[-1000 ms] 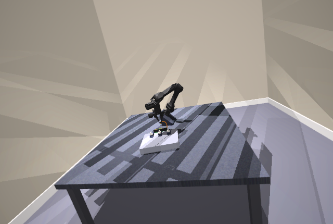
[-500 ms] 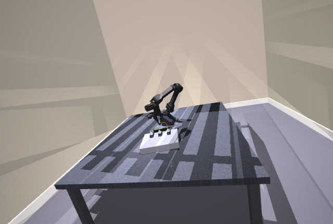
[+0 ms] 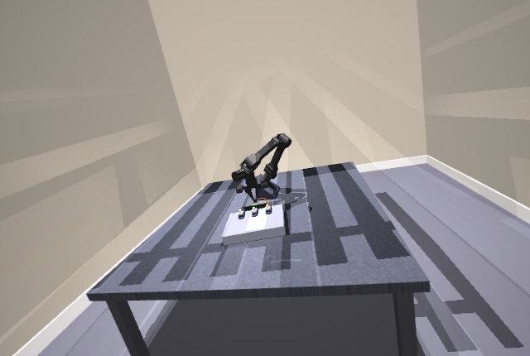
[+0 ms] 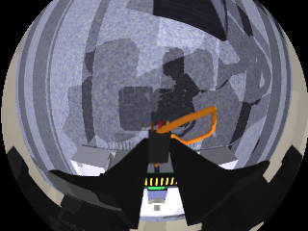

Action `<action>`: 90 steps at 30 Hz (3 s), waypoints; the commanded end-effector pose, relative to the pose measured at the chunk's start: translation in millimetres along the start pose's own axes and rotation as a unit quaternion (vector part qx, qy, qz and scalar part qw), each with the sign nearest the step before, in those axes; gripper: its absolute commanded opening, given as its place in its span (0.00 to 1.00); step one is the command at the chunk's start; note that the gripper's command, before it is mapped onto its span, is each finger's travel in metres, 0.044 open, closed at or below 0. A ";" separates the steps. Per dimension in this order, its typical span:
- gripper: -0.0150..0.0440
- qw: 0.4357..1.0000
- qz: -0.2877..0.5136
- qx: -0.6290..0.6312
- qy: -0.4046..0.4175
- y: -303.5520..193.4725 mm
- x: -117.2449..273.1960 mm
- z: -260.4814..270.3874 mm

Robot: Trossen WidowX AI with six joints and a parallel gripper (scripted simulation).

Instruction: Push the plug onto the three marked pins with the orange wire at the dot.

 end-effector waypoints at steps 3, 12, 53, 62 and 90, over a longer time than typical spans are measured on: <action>0.25 1.000 0.000 0.001 -0.002 -20.9 1.2 -5.5; 0.25 1.000 0.000 0.001 -0.002 -26.8 -0.3 -4.9; 0.25 1.000 0.001 0.001 -0.002 -41.5 1.0 -6.8; 0.30 1.000 0.001 0.001 -0.002 -45.6 0.7 -7.4; 1.00 1.000 0.000 0.001 -0.001 -43.2 57.7 -4.2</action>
Point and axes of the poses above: the point midway between the two fingers, 35 mm back from their tips, its own x axis back along the fingers, its own z axis across the jaws, y = z × x, the point moved 5 cm from there along x, back along the fingers, and after that the axes turned 6 degrees about -x, right-handed, at the moved point
